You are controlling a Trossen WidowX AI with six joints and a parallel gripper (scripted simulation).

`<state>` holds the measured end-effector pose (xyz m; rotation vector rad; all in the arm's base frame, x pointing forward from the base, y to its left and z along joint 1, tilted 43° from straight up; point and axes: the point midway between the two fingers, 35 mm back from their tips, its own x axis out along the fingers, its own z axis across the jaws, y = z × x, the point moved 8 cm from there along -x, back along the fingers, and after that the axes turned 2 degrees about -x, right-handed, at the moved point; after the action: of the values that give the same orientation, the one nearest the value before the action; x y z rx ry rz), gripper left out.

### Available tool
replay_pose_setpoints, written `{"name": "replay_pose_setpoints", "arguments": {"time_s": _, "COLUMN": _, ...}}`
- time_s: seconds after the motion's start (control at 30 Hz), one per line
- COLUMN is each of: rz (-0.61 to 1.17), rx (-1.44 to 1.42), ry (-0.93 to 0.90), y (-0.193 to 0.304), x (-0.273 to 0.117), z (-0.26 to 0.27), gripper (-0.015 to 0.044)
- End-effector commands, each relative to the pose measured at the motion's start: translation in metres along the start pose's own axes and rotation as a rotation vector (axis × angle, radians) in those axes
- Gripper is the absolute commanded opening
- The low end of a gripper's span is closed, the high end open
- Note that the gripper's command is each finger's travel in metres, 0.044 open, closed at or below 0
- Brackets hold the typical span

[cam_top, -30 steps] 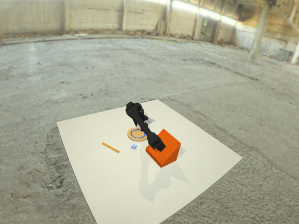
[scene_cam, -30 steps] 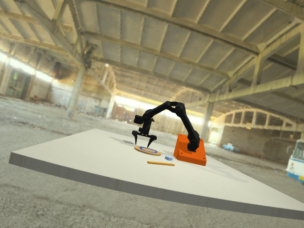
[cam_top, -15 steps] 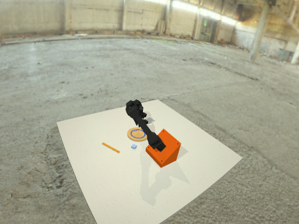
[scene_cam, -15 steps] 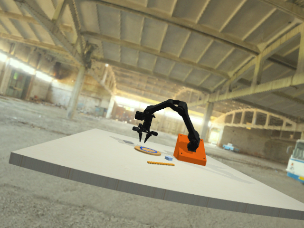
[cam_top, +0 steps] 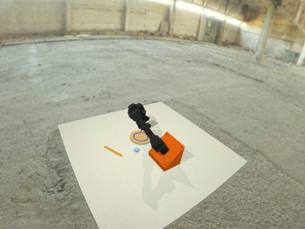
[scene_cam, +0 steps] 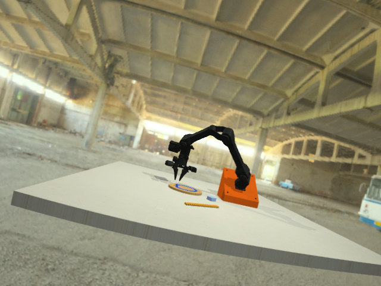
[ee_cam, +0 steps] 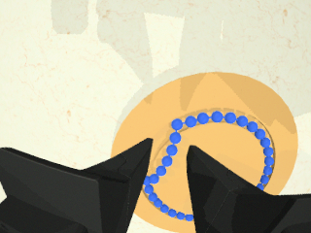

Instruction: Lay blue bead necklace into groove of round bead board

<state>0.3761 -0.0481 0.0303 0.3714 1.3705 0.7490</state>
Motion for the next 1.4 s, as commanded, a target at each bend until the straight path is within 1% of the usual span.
{"name": "replay_pose_setpoints", "arguments": {"time_s": 0.0, "rz": 0.009, "rx": 0.007, "ry": 0.011, "y": 0.001, "x": 0.010, "z": -0.002, "gripper": 0.0120}}
{"name": "replay_pose_setpoints", "arguments": {"time_s": 0.33, "rz": 0.013, "rx": 0.009, "ry": 0.017, "y": 0.002, "x": 0.026, "z": -0.003, "gripper": 0.0120}}
{"name": "replay_pose_setpoints", "arguments": {"time_s": 0.63, "rz": 0.013, "rx": 0.010, "ry": 0.017, "y": 0.002, "x": 0.027, "z": -0.004, "gripper": 0.0120}}
{"name": "replay_pose_setpoints", "arguments": {"time_s": 0.77, "rz": 0.007, "rx": 0.004, "ry": 0.014, "y": 0.002, "x": 0.024, "z": -0.002, "gripper": 0.0015}}
{"name": "replay_pose_setpoints", "arguments": {"time_s": 0.8, "rz": 0.007, "rx": 0.004, "ry": 0.014, "y": 0.002, "x": 0.024, "z": -0.002, "gripper": 0.0000}}
{"name": "replay_pose_setpoints", "arguments": {"time_s": 1.37, "rz": 0.007, "rx": 0.004, "ry": 0.014, "y": 0.002, "x": 0.024, "z": -0.002, "gripper": 0.0000}}
